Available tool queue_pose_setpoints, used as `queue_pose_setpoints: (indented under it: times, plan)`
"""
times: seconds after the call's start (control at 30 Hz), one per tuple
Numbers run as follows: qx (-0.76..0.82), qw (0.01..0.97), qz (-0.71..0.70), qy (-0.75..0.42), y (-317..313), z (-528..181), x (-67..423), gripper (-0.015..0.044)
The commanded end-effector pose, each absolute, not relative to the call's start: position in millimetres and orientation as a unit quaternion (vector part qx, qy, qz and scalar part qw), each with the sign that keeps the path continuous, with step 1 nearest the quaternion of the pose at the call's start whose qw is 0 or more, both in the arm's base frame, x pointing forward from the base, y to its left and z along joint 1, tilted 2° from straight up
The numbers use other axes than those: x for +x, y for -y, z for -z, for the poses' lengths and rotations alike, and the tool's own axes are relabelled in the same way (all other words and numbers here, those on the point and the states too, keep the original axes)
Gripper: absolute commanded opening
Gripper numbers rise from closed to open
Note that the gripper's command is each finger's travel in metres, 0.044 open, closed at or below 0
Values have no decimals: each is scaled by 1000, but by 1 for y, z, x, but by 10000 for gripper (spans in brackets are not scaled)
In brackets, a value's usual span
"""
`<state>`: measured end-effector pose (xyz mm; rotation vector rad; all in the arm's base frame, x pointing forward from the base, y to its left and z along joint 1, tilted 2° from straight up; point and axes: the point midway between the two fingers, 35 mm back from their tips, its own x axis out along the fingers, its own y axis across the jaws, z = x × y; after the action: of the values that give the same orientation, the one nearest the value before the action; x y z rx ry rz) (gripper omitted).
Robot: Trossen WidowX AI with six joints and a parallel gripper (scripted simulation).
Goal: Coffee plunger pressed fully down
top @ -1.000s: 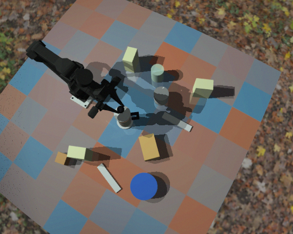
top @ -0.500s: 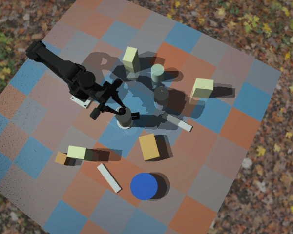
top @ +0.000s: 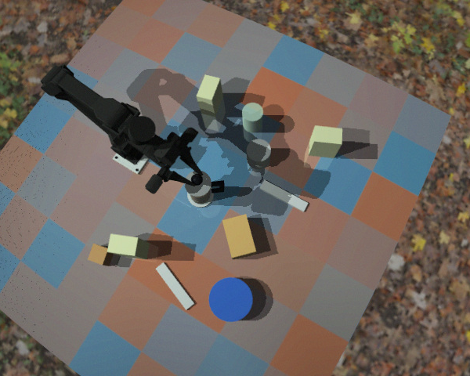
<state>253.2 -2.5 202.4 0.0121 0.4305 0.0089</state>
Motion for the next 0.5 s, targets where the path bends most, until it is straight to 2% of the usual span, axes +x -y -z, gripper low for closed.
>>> queue_pose_setpoints:
  times: [0.0, 0.47]
  plan:
    - [11, 972, -4, -236, 2, -188, 254, 123]
    - [11, 972, -4, -236, 2, -189, 256, 123]
